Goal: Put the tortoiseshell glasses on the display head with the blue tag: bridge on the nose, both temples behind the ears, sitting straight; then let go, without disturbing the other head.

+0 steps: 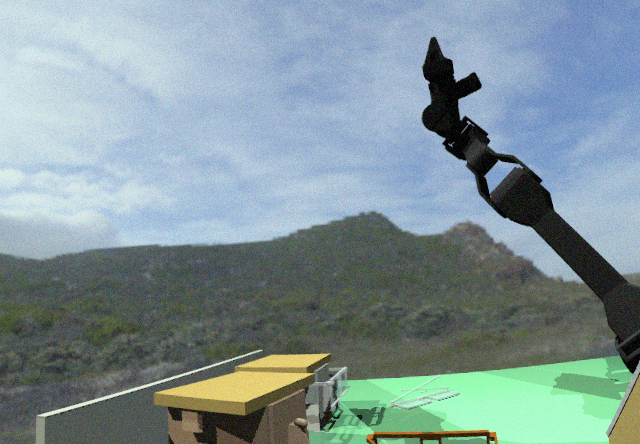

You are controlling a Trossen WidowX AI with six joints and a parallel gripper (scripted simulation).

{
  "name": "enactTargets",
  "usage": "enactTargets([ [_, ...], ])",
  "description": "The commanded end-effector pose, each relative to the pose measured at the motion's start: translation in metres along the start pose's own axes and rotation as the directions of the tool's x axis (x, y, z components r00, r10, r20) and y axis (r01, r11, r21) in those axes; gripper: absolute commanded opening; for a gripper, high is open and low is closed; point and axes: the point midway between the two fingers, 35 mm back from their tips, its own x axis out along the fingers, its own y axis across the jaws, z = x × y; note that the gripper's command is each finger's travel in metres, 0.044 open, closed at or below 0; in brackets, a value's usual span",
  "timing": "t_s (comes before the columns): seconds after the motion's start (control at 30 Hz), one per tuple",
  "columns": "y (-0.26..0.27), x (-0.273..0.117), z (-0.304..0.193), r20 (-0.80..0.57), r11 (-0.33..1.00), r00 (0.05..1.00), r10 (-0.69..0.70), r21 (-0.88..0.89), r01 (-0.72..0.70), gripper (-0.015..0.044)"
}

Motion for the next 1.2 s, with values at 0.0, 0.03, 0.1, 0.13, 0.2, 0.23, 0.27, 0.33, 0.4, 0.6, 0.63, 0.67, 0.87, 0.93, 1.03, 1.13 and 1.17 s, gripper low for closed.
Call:
enactTargets([
  [0.0,0.0,0.0,0.0,0.0,1.0,1.0,0.0,0.0,0.0,0.0426],
  [0.03,0.0,0.0,0.0,0.0,1.0,1.0,0.0,0.0,0.0,0.044],
  [0.1,0.0,0.0,0.0,0.0,1.0,1.0,0.0,0.0,0.0,0.044],
  [0.13,0.0,0.0,0.0,0.0,1.0,1.0,0.0,0.0,0.0,0.044],
  [0.2,0.0,0.0,0.0,0.0,1.0,1.0,0.0,0.0,0.0,0.044],
  [0.23,0.0,0.0,0.0,0.0,1.0,1.0,0.0,0.0,0.0,0.044],
  [0.27,-0.001,0.0,0.001,0.002,1.0,1.0,-0.003,-0.002,0.003,0.0414],
  [0.33,-0.008,0.0,0.009,0.022,0.999,0.999,-0.027,-0.018,0.028,0.0361],
  [0.4,-0.023,-0.002,0.026,0.061,0.996,0.995,-0.076,-0.048,0.079,0.0309],
  [0.6,-0.089,-0.026,0.092,0.224,0.936,0.931,-0.289,-0.138,0.324,0.02],
  [0.63,-0.098,-0.032,0.101,0.247,0.921,0.915,-0.32,-0.145,0.362,0.02],
  [0.67,-0.108,-0.039,0.11,0.27,0.903,0.896,-0.354,-0.152,0.402,0.02],
  [0.87,-0.169,-0.097,0.158,0.395,0.743,0.732,-0.555,-0.159,0.65,0.02],
  [0.93,-0.186,-0.121,0.169,0.426,0.676,0.664,-0.615,-0.149,0.722,0.02],
  [1.03,-0.209,-0.158,0.182,0.459,0.564,0.553,-0.695,-0.128,0.816,0.02],
  [1.13,-0.228,-0.198,0.188,0.478,0.44,0.431,-0.765,-0.101,0.892,0.02],
  [1.17,-0.233,-0.213,0.189,0.481,0.396,0.389,-0.786,-0.092,0.914,0.02],
])
